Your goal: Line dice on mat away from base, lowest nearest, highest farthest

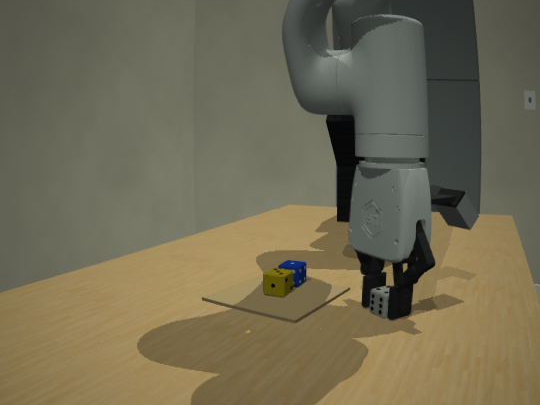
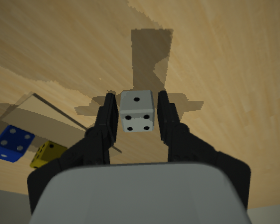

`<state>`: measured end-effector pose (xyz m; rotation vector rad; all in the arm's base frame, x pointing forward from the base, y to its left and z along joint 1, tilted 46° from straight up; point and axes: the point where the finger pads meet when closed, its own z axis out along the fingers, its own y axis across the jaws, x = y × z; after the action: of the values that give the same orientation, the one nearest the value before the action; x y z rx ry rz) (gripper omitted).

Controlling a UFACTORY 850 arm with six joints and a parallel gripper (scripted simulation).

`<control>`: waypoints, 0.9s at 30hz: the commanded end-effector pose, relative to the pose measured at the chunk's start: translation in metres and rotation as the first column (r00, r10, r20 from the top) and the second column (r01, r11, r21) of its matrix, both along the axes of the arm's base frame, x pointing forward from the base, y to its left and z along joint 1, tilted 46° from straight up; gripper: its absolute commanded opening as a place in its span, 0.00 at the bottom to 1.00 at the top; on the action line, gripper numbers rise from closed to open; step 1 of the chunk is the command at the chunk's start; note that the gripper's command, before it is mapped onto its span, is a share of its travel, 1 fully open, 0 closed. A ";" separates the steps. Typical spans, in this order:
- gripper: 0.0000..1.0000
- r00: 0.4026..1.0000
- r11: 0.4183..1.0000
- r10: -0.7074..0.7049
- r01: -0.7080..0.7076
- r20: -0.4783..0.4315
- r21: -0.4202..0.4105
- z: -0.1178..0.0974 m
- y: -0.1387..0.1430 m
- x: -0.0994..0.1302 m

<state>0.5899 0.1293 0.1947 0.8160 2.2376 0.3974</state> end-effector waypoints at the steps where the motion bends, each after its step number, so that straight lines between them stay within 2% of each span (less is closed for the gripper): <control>1: 0.47 1.000 1.000 0.000 0.000 0.001 0.000 0.000 0.000 0.000; 17: 0.47 1.000 1.000 0.000 0.000 0.001 0.000 0.000 0.000 0.000; 18: 0.27 1.000 1.000 0.000 0.000 0.001 0.000 0.000 0.000 0.000; 27: 0.27 1.000 1.000 0.000 0.000 0.001 0.000 0.000 0.000 0.000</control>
<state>0.5899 0.1293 0.1948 0.8159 2.2376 0.3974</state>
